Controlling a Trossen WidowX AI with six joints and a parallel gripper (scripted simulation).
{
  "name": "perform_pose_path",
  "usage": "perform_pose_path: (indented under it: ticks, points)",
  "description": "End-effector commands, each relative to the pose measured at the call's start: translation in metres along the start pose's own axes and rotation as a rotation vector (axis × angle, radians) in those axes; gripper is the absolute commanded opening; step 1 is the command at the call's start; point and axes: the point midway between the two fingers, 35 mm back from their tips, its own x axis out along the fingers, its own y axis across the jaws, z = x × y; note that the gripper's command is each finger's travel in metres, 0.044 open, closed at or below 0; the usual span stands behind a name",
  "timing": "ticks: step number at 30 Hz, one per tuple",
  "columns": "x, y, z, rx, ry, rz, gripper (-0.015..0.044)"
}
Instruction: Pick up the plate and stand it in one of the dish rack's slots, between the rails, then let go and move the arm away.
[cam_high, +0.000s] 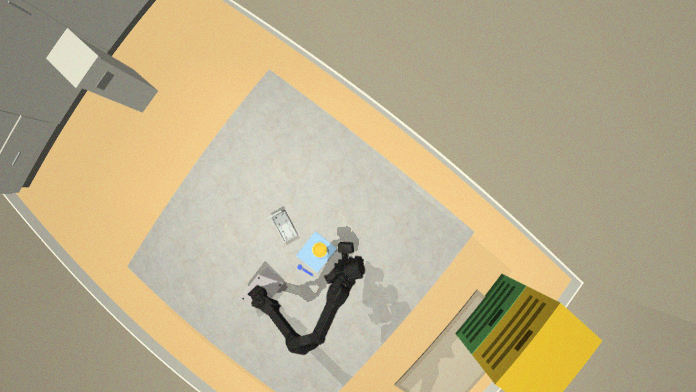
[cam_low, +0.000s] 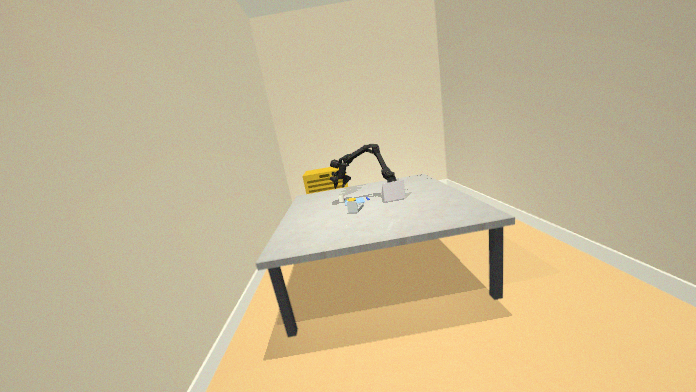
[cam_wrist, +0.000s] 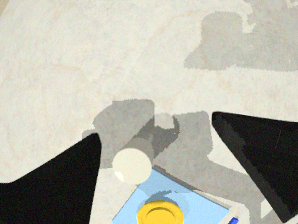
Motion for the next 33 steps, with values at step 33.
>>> perform_pose_path:
  ticks: [33]
  points:
    - [-0.012, 0.024, -0.147, -0.827, 0.383, -0.016, 0.0400]
